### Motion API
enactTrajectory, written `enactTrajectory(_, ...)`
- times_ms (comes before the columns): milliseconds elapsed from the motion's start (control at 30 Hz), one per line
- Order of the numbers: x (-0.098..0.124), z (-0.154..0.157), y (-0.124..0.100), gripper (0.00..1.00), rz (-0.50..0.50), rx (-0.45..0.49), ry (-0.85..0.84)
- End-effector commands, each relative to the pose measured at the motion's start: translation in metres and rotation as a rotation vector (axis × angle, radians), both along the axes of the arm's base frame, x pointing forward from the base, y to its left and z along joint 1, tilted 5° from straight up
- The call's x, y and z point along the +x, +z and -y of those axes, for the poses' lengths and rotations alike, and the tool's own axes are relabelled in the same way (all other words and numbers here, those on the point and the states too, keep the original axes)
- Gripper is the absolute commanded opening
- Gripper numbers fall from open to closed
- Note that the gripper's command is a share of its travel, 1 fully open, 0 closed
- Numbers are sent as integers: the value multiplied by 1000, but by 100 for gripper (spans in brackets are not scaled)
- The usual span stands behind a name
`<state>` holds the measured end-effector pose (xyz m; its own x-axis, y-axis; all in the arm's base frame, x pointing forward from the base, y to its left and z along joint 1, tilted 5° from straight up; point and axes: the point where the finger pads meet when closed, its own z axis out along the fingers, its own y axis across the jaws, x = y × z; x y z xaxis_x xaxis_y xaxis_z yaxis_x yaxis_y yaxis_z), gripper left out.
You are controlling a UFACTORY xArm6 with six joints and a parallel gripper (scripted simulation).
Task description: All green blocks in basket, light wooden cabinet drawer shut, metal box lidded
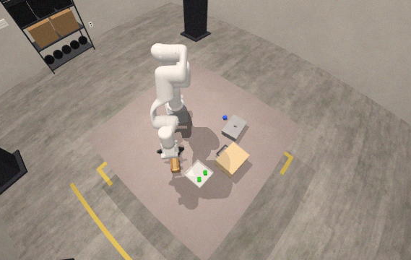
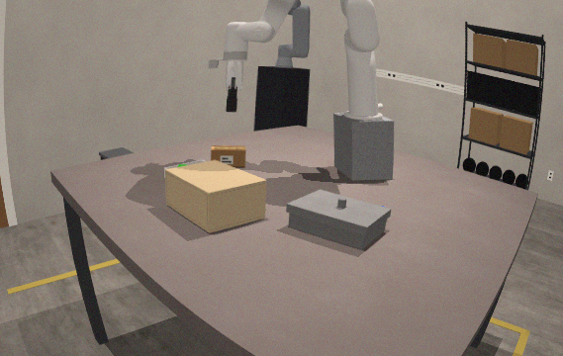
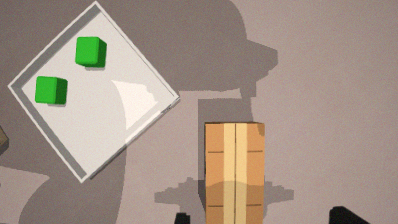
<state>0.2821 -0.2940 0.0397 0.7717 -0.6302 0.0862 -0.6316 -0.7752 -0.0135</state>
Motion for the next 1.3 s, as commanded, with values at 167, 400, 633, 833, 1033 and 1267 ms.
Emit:
enactTrajectory(167, 1, 1, 1, 90, 3, -3, 0)
enactTrajectory(400, 1, 1, 1, 90, 3, -3, 0)
enactTrajectory(633, 1, 1, 1, 90, 3, -3, 0)
enactTrajectory(833, 1, 1, 1, 90, 3, -3, 0)
enactTrajectory(1033, 1, 1, 1, 90, 3, -3, 0)
enactTrajectory(1267, 1, 1, -5, 90, 3, -2, 0)
